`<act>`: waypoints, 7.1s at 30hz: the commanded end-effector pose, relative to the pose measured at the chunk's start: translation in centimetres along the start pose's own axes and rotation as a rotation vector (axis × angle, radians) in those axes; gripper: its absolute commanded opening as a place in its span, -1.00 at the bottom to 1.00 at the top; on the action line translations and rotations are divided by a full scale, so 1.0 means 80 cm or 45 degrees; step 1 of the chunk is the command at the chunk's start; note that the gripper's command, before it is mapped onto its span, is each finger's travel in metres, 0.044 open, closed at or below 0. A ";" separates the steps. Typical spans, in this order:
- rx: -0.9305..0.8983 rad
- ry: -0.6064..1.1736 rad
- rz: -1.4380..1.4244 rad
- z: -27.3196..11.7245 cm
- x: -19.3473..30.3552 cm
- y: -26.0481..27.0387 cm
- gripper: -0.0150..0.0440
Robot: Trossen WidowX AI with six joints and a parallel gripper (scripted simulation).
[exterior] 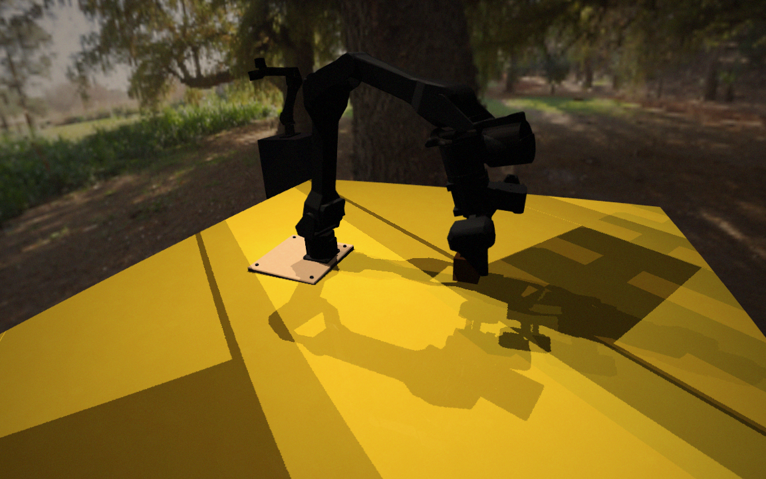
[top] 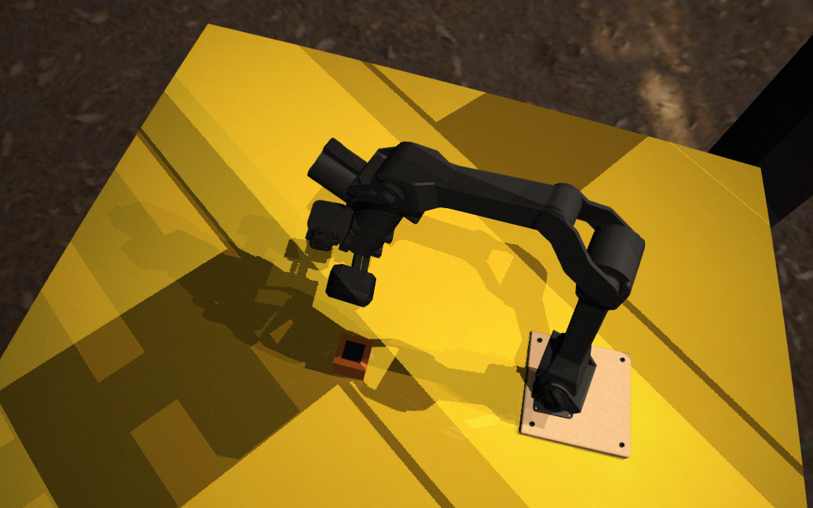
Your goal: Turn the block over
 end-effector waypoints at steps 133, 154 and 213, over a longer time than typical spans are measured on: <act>0.029 -0.366 0.074 0.059 0.103 0.129 -0.49; -0.043 -0.794 0.053 0.107 0.126 0.124 -0.49; -0.078 -1.016 0.047 0.107 0.149 0.119 1.00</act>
Point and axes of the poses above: the point midway between the two fingers, 35 mm back from their tips, its own z axis out along the fingers, its own y axis across the jaws, x = y × z, the point moved 6 cm from there along -z, back along the fingers, and after that the axes turned 11 degrees about z, right-handed, at the moved point
